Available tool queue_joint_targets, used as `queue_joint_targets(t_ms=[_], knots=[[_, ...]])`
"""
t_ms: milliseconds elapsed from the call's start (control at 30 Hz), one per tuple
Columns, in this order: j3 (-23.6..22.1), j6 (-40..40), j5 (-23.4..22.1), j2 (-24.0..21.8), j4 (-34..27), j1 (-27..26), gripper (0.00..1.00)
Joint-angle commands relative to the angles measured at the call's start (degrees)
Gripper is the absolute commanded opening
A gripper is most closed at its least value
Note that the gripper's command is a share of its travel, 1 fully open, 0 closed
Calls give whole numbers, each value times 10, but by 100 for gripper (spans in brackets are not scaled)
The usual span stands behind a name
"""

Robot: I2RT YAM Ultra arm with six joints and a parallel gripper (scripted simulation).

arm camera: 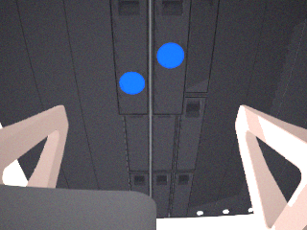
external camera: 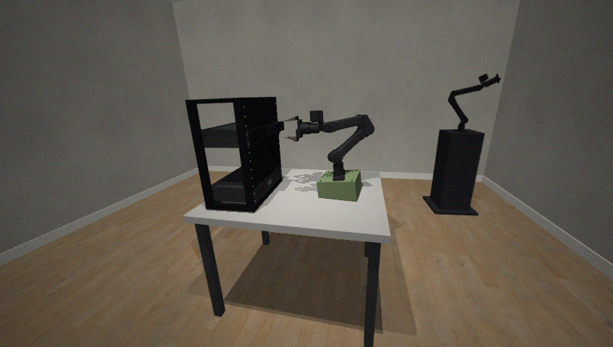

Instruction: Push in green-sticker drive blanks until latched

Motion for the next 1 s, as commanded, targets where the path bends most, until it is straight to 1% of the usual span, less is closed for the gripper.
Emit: queue_joint_targets(t_ms=[0,567,767,967], knots=[[17,-6,4,5,1,7,100],[17,-6,0,3,0,2,100],[17,-3,-16,-13,-8,-19,100],[17,6,-53,-20,-17,-57,100]])
